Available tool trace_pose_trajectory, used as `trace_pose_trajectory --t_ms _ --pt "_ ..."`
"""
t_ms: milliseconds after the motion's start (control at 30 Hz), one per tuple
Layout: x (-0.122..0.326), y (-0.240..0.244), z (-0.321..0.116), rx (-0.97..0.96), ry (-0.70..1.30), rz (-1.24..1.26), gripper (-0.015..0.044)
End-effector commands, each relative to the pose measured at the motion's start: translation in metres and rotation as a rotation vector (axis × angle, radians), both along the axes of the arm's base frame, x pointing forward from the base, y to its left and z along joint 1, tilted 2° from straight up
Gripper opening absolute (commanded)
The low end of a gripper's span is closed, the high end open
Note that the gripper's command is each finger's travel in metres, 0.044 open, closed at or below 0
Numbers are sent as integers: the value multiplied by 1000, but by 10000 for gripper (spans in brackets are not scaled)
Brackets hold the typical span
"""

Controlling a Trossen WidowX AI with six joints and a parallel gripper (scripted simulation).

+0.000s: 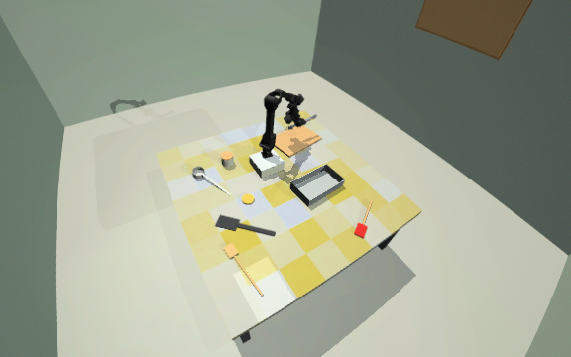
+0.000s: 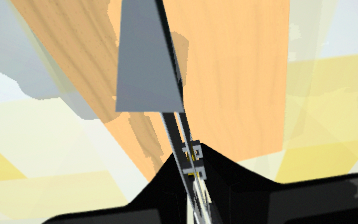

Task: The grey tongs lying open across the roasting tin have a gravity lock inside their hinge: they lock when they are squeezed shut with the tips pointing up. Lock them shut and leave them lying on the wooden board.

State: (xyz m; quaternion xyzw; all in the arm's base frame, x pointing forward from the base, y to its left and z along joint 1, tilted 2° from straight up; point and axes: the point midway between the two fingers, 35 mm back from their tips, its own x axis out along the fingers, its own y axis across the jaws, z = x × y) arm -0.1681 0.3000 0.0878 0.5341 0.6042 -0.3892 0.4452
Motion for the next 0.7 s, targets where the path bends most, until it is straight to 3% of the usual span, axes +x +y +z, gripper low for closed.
trace_pose_trajectory --t_ms 0,400,667 --pt "0 4 4 -76 2 0 -150" --pt "4 2 12 -293 15 -24 -150" --pt "5 2 13 -306 16 -26 -150"
